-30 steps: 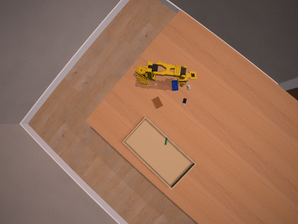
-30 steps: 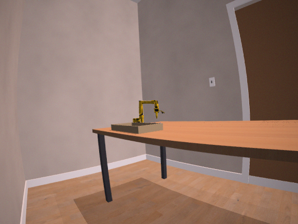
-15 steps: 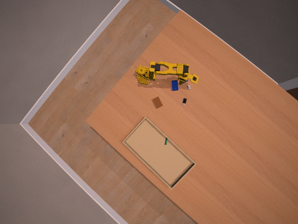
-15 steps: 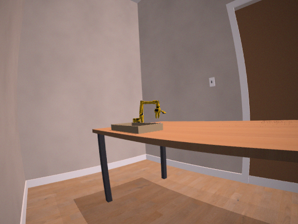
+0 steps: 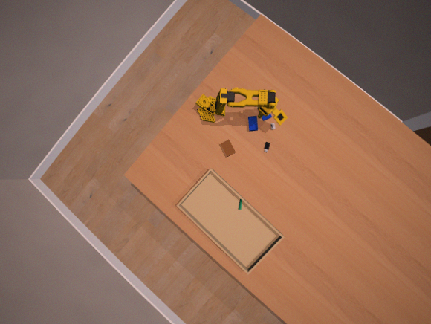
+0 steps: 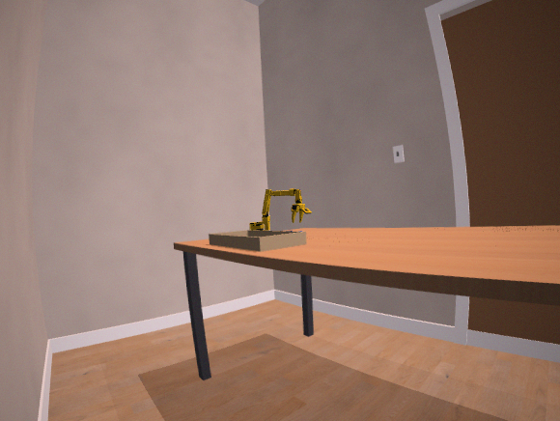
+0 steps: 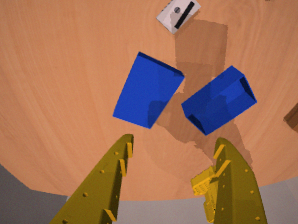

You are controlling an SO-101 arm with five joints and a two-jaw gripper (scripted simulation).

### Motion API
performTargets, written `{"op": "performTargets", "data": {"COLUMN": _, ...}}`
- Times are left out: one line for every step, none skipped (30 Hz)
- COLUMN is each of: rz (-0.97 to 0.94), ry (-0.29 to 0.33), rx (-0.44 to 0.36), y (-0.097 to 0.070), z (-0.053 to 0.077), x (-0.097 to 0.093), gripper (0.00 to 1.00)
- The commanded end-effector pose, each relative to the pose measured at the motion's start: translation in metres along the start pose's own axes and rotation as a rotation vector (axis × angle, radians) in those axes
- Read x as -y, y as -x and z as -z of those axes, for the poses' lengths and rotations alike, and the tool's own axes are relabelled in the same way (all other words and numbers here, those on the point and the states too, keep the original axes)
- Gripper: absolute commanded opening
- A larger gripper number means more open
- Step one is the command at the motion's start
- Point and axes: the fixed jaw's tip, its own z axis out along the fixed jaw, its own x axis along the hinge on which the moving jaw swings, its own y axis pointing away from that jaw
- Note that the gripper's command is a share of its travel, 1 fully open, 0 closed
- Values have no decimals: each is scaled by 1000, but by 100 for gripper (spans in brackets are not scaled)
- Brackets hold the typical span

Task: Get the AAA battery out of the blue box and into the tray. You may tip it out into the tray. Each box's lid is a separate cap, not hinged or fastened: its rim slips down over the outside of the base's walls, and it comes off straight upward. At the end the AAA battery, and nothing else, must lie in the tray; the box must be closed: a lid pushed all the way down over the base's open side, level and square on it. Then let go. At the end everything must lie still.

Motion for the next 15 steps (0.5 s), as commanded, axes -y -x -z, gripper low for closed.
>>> {"op": "performTargets", "data": {"rz": -94, "ry": 27, "rx": 27, "y": 3, "z": 8, "x": -8, "gripper": 29}}
{"op": "performTargets", "data": {"rz": -116, "ry": 27, "rx": 26, "y": 3, "z": 8, "x": -8, "gripper": 29}}
{"op": "performTargets", "data": {"rz": -137, "ry": 28, "rx": 26, "y": 3, "z": 8, "x": -9, "gripper": 29}}
{"op": "performTargets", "data": {"rz": -157, "ry": 28, "rx": 26, "y": 3, "z": 8, "x": -10, "gripper": 29}}
{"op": "performTargets", "data": {"rz": -176, "ry": 28, "rx": 26, "y": 3, "z": 8, "x": -10, "gripper": 29}}
{"op": "performTargets", "data": {"rz": -176, "ry": 28, "rx": 26, "y": 3, "z": 8, "x": -10, "gripper": 29}}
{"op": "performTargets", "data": {"rz": -176, "ry": 28, "rx": 26, "y": 3, "z": 8, "x": -10, "gripper": 29}}
{"op": "performTargets", "data": {"rz": -194, "ry": 28, "rx": 25, "y": 3, "z": 8, "x": -11, "gripper": 29}}
{"op": "performTargets", "data": {"rz": -211, "ry": 29, "rx": 25, "y": 4, "z": 8, "x": -11, "gripper": 29}}
{"op": "performTargets", "data": {"rz": -228, "ry": 29, "rx": 25, "y": 4, "z": 8, "x": -12, "gripper": 29}}
{"op": "performTargets", "data": {"rz": -243, "ry": 29, "rx": 25, "y": 4, "z": 8, "x": -12, "gripper": 29}}
{"op": "performTargets", "data": {"rz": -258, "ry": 29, "rx": 24, "y": 4, "z": 8, "x": -13, "gripper": 29}}
{"op": "performTargets", "data": {"rz": -272, "ry": 29, "rx": 24, "y": 4, "z": 8, "x": -13, "gripper": 29}}
{"op": "performTargets", "data": {"rz": -285, "ry": 30, "rx": 24, "y": 4, "z": 8, "x": -14, "gripper": 29}}
{"op": "performTargets", "data": {"rz": -297, "ry": 30, "rx": 24, "y": 4, "z": 7, "x": -14, "gripper": 29}}
